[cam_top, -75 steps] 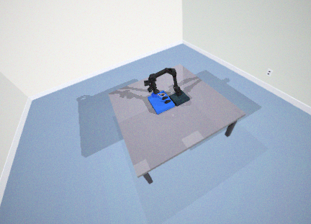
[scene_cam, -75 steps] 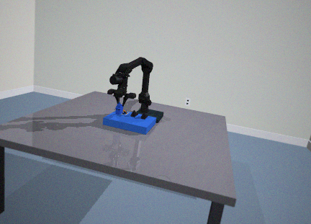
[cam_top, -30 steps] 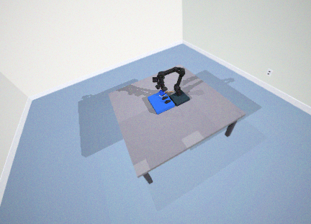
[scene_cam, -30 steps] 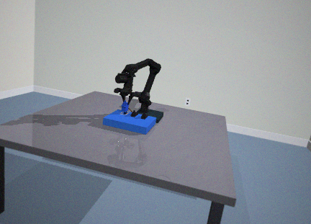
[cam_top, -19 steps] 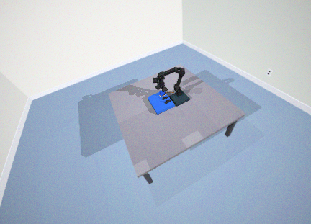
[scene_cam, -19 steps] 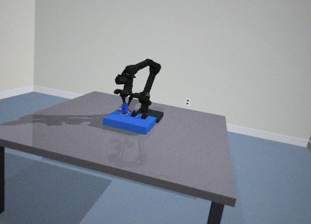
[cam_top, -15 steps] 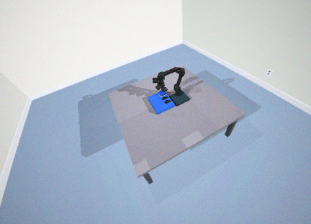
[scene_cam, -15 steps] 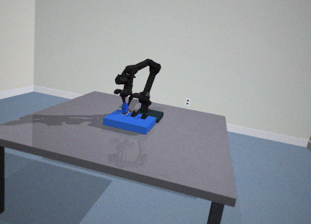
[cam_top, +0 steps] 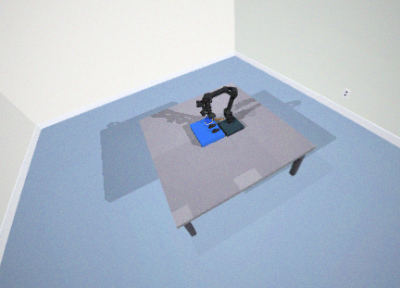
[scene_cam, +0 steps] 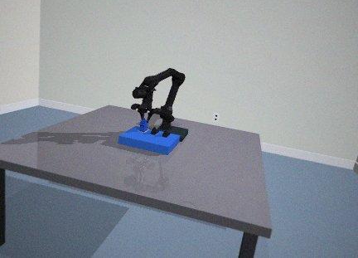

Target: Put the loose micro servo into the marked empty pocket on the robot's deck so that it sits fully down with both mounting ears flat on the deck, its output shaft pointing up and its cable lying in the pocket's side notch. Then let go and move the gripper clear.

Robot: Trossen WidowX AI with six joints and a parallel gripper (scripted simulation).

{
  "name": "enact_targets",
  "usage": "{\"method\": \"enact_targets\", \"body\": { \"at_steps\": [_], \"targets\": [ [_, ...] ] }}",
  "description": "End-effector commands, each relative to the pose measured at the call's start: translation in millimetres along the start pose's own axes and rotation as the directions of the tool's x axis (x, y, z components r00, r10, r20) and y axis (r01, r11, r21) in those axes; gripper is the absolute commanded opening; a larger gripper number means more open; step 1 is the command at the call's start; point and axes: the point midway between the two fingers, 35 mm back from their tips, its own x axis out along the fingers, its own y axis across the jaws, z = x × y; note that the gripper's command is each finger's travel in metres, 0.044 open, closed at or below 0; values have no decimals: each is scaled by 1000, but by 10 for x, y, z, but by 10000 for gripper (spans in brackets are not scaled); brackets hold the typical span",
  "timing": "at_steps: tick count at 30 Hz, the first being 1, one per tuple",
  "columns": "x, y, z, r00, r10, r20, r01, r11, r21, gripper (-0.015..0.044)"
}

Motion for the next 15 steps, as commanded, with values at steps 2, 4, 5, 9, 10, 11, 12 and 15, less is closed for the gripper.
{"method": "enact_targets", "body": {
  "at_steps": [2, 4, 5, 9, 10, 11, 12, 15],
  "targets": [
    [46, 8, 0, 1000, 4, 1, -4, 1000, 1, 0],
    [59, 8, 0, 1000, 4, 1, -4, 1000, 1, 0],
    [66, 8, 0, 1000, 4, 1, -4, 1000, 1, 0],
    [93, 8, 0, 1000, 4, 1, -4, 1000, 1, 0],
    [99, 8, 0, 1000, 4, 1, -4, 1000, 1, 0],
    [106, 8, 0, 1000, 4, 1, -4, 1000, 1, 0],
    [113, 8, 0, 1000, 4, 1, -4, 1000, 1, 0],
    [133, 8, 0, 1000, 4, 1, -4, 1000, 1, 0]
  ]
}}
